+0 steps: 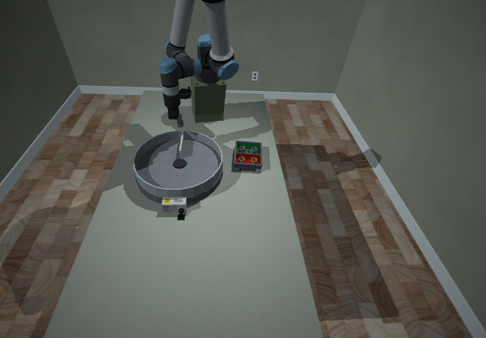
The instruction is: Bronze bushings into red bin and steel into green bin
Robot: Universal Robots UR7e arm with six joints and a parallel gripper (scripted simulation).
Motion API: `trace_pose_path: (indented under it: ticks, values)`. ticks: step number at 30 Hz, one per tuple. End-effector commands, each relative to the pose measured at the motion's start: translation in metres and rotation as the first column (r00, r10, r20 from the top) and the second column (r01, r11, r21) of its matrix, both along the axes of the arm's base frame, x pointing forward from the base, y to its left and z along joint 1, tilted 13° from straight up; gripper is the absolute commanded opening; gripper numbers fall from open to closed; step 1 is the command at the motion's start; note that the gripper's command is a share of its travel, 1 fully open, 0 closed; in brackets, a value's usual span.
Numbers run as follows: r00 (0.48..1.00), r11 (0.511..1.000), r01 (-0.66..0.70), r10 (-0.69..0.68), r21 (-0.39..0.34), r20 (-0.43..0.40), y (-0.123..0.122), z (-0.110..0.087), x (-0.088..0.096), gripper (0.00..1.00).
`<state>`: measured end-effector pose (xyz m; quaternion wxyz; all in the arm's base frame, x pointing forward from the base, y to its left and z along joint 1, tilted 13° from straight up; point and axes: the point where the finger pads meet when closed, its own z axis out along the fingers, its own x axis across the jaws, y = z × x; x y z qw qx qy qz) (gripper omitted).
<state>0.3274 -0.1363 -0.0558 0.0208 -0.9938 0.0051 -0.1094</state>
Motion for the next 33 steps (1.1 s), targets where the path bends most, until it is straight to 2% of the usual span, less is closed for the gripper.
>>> trace_pose_path:
  ticks: [1,7,12,16,21,27,31,33]
  values:
    - [1.0,1.0,0.001,-0.001,-0.002,0.0,0.039,0.005,0.015,0.0]
    - [1.0,1.0,0.001,-0.001,-0.002,0.0,0.039,0.005,0.016,0.0]
    - [1.0,1.0,0.001,-0.001,-0.002,0.0,0.09,0.012,0.035,0.0]
    - [1.0,1.0,0.001,-0.001,-0.002,0.0,0.092,0.012,0.036,0.0]
    - [1.0,1.0,0.0,0.0,-0.001,0.0,0.141,0.018,0.054,0.0]
    - [1.0,1.0,0.001,-0.001,-0.002,0.0,0.144,0.019,0.056,0.0]
    - [1.0,1.0,0.001,-0.001,-0.002,0.0,0.186,0.024,0.072,0.0]
    - [1.0,1.0,0.001,-0.001,-0.002,0.0,0.196,0.025,0.076,0.0]
